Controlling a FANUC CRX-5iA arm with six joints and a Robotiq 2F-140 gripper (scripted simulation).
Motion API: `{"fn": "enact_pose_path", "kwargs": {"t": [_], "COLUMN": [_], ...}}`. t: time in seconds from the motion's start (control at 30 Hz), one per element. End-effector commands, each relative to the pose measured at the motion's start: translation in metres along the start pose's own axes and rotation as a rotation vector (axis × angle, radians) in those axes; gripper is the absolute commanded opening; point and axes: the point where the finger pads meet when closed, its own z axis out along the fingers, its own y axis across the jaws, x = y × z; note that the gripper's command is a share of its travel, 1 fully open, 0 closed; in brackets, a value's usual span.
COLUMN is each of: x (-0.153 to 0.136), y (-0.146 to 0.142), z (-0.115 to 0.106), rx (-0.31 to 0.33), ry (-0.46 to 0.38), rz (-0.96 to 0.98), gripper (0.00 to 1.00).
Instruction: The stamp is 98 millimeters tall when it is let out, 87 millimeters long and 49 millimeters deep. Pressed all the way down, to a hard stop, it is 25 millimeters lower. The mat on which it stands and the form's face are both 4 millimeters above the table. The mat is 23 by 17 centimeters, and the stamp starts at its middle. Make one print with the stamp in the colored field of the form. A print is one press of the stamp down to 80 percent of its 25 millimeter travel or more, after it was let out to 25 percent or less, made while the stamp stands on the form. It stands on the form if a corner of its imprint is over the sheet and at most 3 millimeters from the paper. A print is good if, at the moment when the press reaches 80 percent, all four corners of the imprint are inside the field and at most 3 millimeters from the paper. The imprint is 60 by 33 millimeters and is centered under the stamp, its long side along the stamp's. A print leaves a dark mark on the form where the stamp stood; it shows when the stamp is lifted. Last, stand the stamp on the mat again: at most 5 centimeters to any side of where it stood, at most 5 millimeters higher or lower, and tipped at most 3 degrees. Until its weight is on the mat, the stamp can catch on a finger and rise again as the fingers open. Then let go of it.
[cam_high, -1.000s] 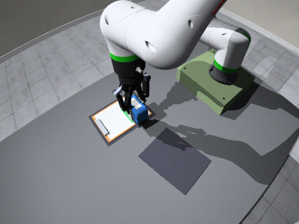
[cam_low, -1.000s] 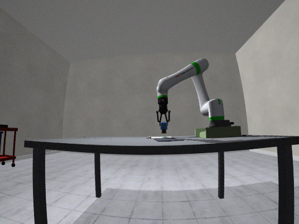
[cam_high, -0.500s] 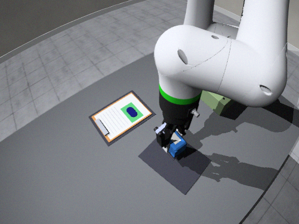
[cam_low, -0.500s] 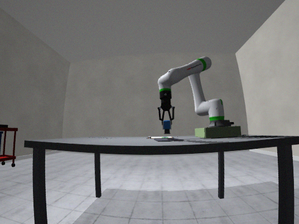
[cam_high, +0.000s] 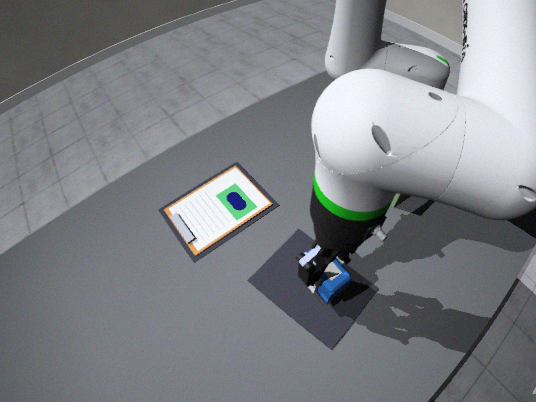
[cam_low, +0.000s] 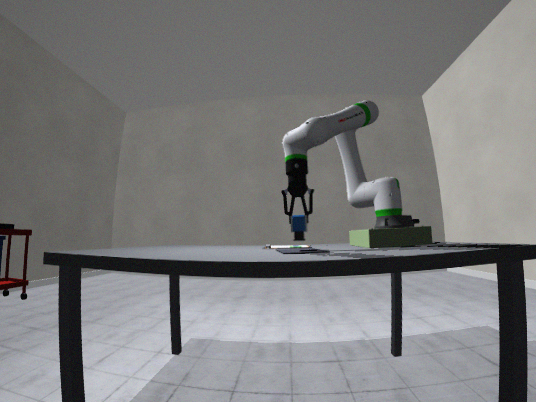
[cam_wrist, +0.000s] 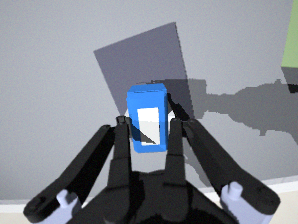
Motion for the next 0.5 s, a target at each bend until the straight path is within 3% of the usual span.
{"fn": "enact_pose_path", "kwargs": {"t": [0.0,0.47], "x": [0.000,0.014], "y": [0.000,0.001], "z": [0.000,0.000], "rx": [0.000,0.000], "ry": [0.000,0.000], "rz": [0.000,0.000], "gripper": [0.19,0.19]}}
